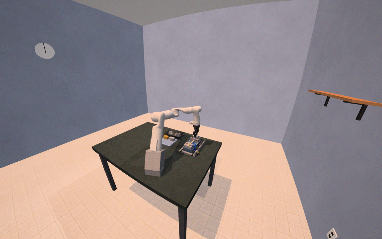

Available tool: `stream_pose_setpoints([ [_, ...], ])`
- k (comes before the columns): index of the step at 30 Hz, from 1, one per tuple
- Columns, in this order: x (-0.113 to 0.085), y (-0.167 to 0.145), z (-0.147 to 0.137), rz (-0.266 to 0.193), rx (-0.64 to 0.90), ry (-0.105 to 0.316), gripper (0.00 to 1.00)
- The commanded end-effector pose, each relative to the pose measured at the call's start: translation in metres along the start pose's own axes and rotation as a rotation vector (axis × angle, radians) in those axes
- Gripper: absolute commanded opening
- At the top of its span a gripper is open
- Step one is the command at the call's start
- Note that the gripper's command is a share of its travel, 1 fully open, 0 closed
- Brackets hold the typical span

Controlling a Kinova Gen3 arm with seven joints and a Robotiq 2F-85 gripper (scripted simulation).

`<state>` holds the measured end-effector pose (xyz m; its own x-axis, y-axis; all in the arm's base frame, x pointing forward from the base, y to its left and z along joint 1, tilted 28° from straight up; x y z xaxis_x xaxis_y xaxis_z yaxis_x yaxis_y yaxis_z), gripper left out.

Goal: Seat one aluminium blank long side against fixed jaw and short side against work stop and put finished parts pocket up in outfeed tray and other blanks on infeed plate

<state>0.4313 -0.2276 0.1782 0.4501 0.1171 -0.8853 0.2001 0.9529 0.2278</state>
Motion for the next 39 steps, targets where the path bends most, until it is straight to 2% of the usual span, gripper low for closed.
stream_pose_setpoints([
  [1, -0.0007, -0.0001, 0.0004, 0.000, 0.000, -0.002, 0.00],
  [20, -0.0007, -0.0001, 0.0004, 0.000, 0.000, -0.002, 0.00],
  [21, -0.0007, -0.0001, 0.0004, 0.000, 0.000, -0.002, 0.67],
  [39, -0.0007, -0.0001, 0.0004, 0.000, 0.000, -0.002, 0.67],
])
Point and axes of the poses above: the point where the finger pads meet when closed, its own x axis out along the fingers, its own z axis across the jaws, y = z × x, the point moved 4 cm from there along -x, back along the fingers, and after that the axes turned 7 degrees about x, right-handed, at the moved point
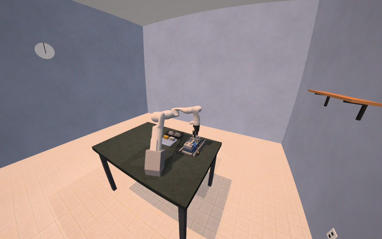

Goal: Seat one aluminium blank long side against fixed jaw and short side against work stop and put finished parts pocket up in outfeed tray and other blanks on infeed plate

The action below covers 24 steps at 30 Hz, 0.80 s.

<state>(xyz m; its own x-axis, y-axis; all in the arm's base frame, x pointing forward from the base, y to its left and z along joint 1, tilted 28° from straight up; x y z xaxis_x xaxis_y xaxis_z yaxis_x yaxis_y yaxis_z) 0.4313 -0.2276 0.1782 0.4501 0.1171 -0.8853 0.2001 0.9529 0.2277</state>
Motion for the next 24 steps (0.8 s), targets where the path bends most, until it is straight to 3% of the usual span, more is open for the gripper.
stream_pose_setpoints([
  [1, -0.0007, -0.0001, 0.0004, 0.000, 0.000, -0.002, 0.67],
  [24, -0.0052, -0.0001, 0.0004, 0.000, 0.000, -0.002, 0.67],
])
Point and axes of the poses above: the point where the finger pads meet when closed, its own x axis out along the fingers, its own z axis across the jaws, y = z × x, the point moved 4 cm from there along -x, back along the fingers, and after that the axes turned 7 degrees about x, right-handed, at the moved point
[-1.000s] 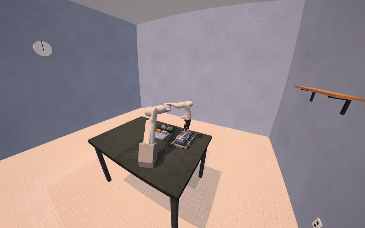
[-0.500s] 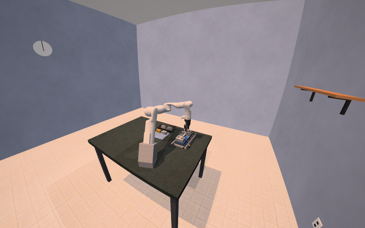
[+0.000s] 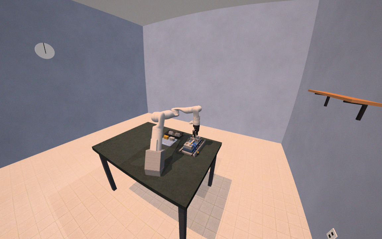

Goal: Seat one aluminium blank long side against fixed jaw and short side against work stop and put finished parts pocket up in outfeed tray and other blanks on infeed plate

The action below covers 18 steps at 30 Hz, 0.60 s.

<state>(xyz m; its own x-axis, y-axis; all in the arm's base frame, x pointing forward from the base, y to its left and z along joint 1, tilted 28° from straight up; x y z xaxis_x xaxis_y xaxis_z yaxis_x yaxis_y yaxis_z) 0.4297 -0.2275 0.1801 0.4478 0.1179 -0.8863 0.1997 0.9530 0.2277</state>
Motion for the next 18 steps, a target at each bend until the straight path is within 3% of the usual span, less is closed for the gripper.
stream_pose_setpoints([
  [1, -0.004, 0.000, 0.001, 0.000, 0.000, -0.004, 0.67],
  [7, -0.012, 0.000, 0.001, 0.000, 0.000, -0.004, 0.67],
  [18, -0.046, 0.000, 0.001, 0.000, 0.000, -0.004, 0.67],
])
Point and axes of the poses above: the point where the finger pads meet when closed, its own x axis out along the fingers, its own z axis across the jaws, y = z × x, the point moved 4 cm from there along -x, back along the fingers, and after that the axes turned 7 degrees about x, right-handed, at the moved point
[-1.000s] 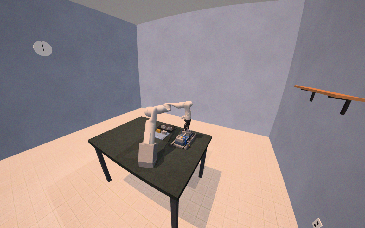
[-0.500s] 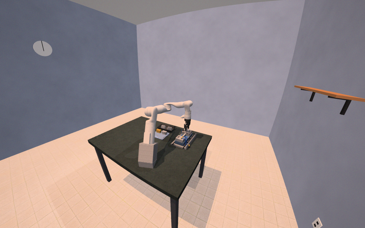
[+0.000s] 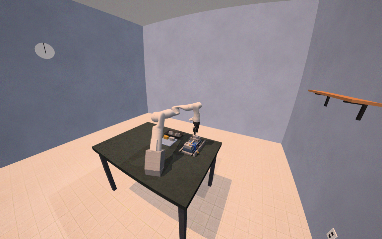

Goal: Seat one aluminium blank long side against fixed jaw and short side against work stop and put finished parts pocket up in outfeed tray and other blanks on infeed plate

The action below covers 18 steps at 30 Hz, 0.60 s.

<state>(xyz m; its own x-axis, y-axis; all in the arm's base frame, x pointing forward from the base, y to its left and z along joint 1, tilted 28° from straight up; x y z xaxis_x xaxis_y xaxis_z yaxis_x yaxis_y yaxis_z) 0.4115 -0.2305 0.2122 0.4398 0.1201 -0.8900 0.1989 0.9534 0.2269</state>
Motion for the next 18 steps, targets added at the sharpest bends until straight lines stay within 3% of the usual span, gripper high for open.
stream_pose_setpoints([
  [1, -0.012, -0.001, 0.003, 0.000, 0.002, -0.013, 0.67],
  [18, -0.041, -0.001, 0.002, 0.000, 0.002, -0.013, 0.67],
])
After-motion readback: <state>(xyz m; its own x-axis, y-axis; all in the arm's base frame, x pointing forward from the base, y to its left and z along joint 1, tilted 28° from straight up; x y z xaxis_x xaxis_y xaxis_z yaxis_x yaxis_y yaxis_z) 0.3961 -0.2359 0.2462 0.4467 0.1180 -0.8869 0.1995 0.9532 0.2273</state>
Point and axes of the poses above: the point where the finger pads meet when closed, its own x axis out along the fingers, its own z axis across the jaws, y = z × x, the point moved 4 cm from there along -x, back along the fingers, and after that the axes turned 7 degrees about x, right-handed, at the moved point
